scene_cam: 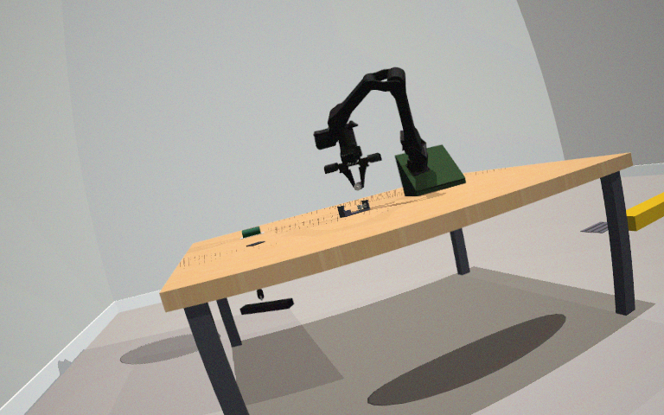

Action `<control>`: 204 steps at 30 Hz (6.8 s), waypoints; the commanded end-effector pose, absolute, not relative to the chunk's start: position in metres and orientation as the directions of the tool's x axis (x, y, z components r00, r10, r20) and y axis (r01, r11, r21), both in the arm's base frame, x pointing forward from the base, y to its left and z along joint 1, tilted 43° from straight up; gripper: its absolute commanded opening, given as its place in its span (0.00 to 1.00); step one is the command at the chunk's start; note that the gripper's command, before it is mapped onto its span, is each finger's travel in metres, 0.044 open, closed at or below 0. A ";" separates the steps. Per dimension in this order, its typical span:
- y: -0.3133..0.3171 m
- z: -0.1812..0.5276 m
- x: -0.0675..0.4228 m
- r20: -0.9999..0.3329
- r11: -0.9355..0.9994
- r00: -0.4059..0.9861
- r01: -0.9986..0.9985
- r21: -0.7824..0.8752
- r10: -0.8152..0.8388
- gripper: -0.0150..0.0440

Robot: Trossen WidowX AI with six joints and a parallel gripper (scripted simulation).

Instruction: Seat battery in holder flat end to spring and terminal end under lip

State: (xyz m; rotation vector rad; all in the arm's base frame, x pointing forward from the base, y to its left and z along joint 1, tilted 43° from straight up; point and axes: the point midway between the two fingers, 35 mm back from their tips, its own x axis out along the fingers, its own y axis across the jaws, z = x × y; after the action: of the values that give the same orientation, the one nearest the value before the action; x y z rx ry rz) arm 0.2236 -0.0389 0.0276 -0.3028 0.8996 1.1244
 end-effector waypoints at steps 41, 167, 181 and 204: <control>0.008 0.062 0.286 -0.715 0.771 0.291 -0.210 0.601 0.636 0.39; 0.034 0.025 0.272 -0.665 0.809 0.490 -0.167 0.563 0.564 0.39; 0.036 0.024 0.275 -0.704 0.813 0.421 -0.173 0.557 0.572 0.39; 0.039 0.025 0.277 -0.758 0.813 0.297 -0.191 0.550 0.582 0.39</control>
State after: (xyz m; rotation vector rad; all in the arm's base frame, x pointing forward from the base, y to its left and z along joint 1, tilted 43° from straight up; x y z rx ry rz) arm 0.2818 0.0373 0.0293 0.3989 1.1208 0.5256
